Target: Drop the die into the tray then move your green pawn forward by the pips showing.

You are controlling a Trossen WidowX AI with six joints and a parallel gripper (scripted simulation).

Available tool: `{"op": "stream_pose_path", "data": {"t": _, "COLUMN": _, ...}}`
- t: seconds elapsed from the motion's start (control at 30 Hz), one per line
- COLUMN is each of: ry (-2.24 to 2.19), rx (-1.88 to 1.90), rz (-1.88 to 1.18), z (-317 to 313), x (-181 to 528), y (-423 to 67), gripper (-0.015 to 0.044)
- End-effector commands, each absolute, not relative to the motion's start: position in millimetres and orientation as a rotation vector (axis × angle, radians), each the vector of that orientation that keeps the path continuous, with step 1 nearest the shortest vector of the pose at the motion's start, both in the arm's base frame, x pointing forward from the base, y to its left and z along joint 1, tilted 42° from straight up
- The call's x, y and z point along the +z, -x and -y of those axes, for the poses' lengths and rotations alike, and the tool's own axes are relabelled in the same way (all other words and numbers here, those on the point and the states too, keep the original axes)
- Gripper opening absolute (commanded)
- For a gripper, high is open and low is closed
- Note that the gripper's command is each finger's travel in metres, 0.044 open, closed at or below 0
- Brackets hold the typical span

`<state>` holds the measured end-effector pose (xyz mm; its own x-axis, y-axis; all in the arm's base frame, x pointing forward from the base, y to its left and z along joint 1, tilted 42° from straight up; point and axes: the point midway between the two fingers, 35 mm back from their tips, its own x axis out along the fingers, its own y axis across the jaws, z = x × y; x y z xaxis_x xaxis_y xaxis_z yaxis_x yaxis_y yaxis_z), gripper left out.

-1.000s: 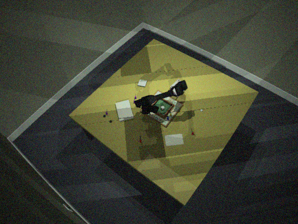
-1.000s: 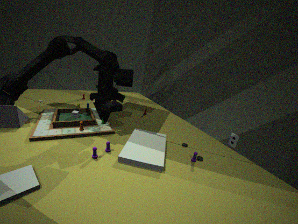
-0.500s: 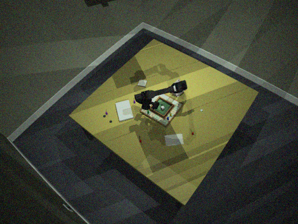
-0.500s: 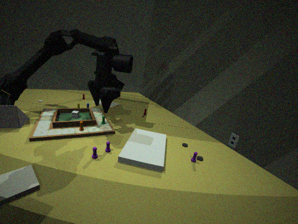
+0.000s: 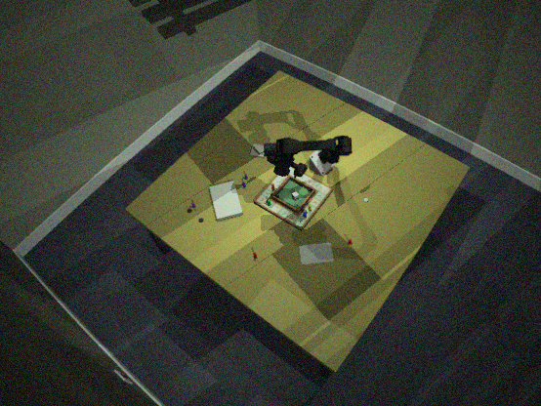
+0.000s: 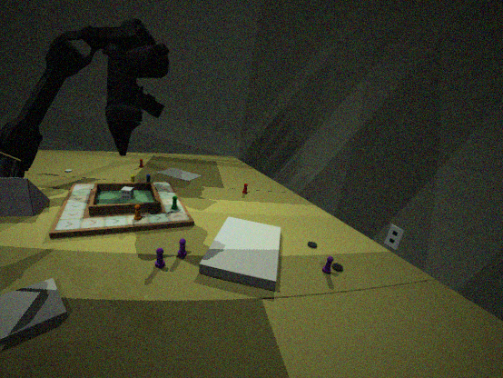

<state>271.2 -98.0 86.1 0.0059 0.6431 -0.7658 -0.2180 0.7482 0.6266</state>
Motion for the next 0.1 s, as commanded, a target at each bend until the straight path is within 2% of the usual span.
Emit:
{"op": "stream_pose_path", "data": {"t": 0.0, "ry": -0.388, "rx": 0.696, "rz": -1.414, "z": 99.1, "x": 85.1, "y": -272.7, "gripper": 0.0440}}
{"op": "stream_pose_path", "data": {"t": 0.07, "ry": -0.388, "rx": 0.696, "rz": -1.414, "z": 99.1, "x": 85.1, "y": -272.7, "gripper": 0.0440}}
